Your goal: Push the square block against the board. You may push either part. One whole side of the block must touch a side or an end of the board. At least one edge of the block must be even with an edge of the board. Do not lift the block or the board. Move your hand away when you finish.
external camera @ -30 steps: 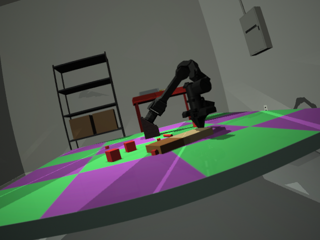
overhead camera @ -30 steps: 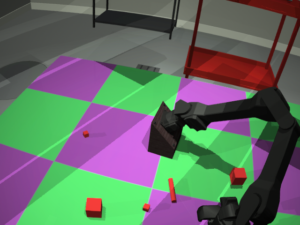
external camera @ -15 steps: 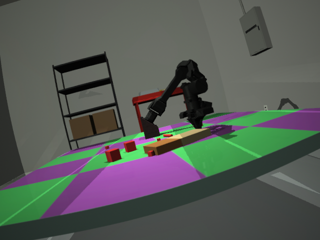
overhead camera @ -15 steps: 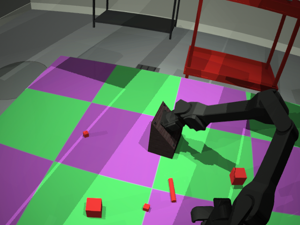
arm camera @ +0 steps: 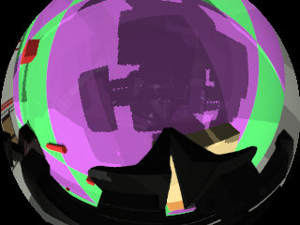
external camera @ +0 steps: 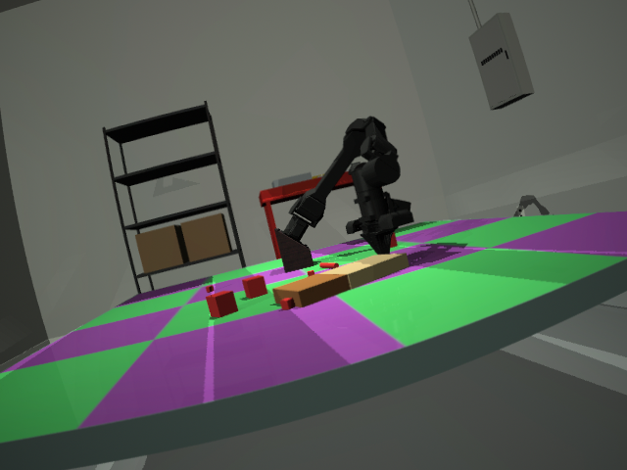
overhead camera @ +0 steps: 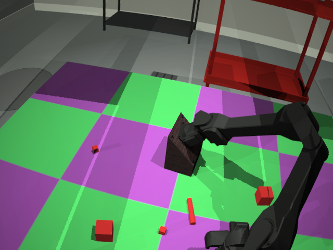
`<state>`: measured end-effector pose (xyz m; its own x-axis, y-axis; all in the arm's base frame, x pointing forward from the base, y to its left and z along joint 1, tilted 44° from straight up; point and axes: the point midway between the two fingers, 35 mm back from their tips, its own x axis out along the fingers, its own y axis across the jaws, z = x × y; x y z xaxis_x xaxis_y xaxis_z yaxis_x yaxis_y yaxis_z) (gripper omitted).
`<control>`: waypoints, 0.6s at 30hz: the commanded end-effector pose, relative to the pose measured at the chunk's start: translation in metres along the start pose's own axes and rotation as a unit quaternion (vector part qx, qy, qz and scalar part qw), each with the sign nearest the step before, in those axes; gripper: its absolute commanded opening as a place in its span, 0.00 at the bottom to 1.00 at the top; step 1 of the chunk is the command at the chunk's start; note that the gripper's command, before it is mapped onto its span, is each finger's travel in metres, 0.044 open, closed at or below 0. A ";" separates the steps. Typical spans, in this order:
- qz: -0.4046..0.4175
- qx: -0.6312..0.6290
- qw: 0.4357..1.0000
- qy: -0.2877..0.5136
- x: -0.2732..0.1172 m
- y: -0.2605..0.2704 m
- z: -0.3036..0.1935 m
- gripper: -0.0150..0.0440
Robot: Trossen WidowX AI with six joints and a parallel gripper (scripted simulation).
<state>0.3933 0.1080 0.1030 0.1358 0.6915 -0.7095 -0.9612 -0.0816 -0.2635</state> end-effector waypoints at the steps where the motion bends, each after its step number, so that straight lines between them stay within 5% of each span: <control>1: 0.004 0.005 1.000 0.005 0.003 0.000 -0.011 0.25; 18: 0.004 0.005 1.000 0.006 0.003 -0.003 -0.020 0.25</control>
<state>0.4006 0.0959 0.0929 0.1364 0.6904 -0.7105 -0.9617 -0.0798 -0.2622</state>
